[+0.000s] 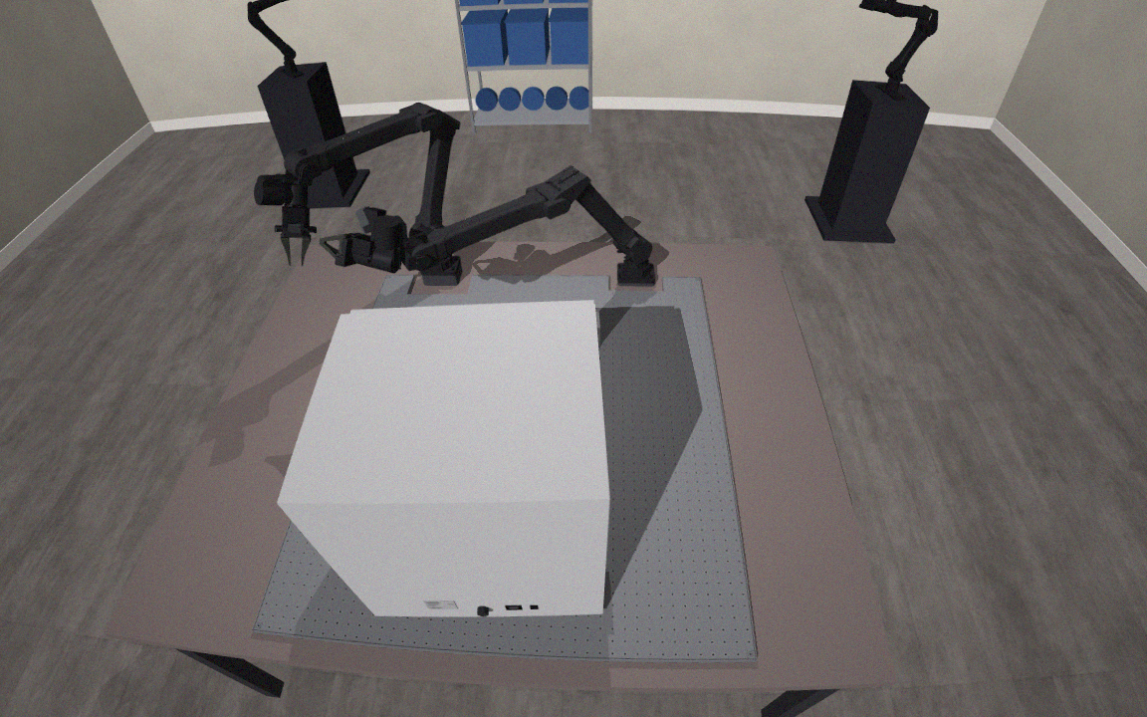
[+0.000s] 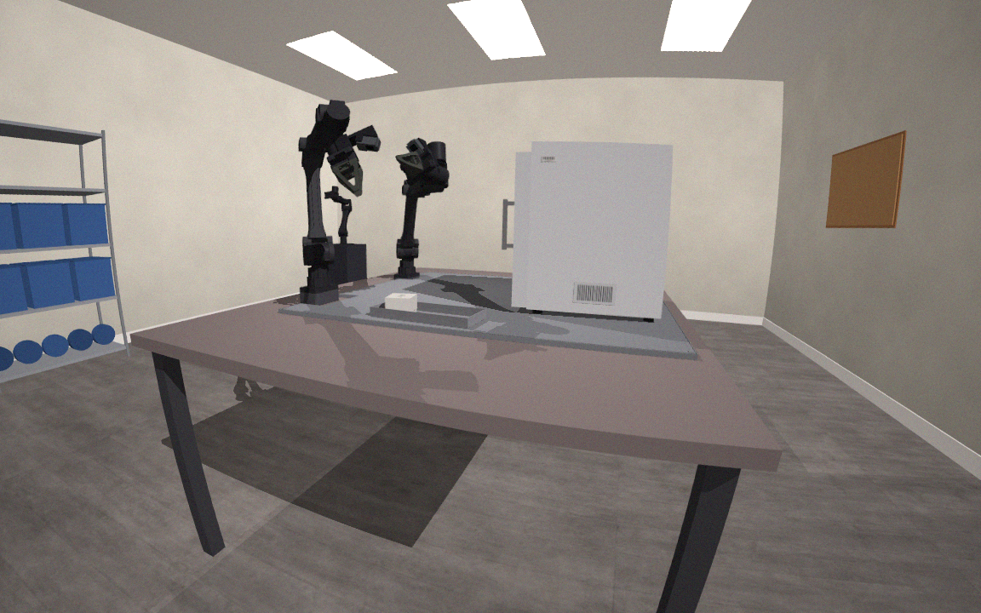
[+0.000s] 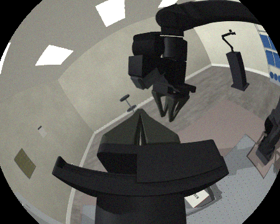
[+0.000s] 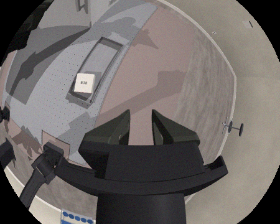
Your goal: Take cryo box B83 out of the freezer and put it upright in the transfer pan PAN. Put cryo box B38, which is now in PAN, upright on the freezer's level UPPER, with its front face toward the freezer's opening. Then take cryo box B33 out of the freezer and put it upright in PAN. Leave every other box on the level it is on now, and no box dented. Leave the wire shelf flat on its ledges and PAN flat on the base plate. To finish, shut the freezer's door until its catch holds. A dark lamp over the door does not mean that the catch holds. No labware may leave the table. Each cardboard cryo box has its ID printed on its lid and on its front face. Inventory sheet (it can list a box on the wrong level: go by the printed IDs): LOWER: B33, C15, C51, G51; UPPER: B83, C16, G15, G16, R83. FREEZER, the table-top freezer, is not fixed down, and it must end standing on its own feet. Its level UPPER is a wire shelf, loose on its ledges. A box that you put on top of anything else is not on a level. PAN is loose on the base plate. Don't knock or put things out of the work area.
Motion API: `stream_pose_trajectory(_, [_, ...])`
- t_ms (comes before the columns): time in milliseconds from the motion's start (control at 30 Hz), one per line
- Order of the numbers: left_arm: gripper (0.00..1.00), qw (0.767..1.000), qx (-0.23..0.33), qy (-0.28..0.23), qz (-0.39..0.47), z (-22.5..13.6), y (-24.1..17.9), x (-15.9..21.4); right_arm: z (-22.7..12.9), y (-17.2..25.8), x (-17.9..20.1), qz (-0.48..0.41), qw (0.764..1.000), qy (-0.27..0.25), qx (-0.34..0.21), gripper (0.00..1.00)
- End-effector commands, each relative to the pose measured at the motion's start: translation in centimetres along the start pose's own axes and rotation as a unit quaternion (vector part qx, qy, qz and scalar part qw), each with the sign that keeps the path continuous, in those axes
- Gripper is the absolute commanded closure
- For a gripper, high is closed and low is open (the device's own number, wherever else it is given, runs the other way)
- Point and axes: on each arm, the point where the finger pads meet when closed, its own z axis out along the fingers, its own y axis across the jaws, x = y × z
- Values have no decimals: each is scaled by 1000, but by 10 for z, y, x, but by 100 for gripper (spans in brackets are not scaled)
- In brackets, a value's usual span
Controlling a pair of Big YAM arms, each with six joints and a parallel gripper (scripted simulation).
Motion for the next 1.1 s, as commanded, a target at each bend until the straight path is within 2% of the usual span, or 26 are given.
stream_pose_trajectory(0, [100,999,0,23,-35,-10,-2,43,-1,6,-14,22,1000,-10,19,70])
stream_pose_trajectory(67, [100,999,1,22,-35,-12,2,34,3,13,-20,22,1000,-11,19,70])
stream_pose_trajectory(100, [100,1000,-4,9,-19,-16,15,-6,4,16,-23,22,1000,-11,19,70])
stream_pose_trajectory(200, [100,1000,-12,-14,10,-18,40,-63,9,27,-32,36,999,-20,22,70])
stream_pose_trajectory(300, [100,1000,-12,-14,10,-22,47,-75,14,37,-41,50,998,-30,25,70])
stream_pose_trajectory(333, [100,1000,-23,4,-8,-26,34,-45,15,41,-43,50,998,-30,25,70])
stream_pose_trajectory(367, [100,999,-40,-9,10,-27,38,-54,17,45,-46,51,998,-31,25,70])
stream_pose_trajectory(467, [100,999,-41,-9,10,-29,40,-58,18,49,-49,51,998,-31,24,70])
stream_pose_trajectory(500, [100,999,-33,6,-9,-24,29,-18,19,53,-52,64,997,-41,26,70])
stream_pose_trajectory(633, [100,999,-30,15,-19,-31,37,-30,25,69,-62,66,997,-43,26,70])
stream_pose_trajectory(733, [100,999,-40,-16,18,-40,63,-113,28,80,-69,81,995,-55,27,70])
stream_pose_trajectory(767, [100,999,-42,-21,25,-42,68,-127,29,84,-71,82,995,-56,27,70])
stream_pose_trajectory(800, [100,998,-54,-9,13,-44,58,-99,30,88,-74,82,995,-56,27,70])
stream_pose_trajectory(833, [100,997,-70,-17,24,-46,60,-105,31,92,-76,82,995,-56,27,70])
stream_pose_trajectory(1033, [100,997,-69,-17,25,-53,66,-123,35,109,-85,98,992,-70,26,70])
stream_pose_trajectory(1067, [100,998,-60,7,-3,-48,59,-78,36,114,-87,111,990,-81,25,70])
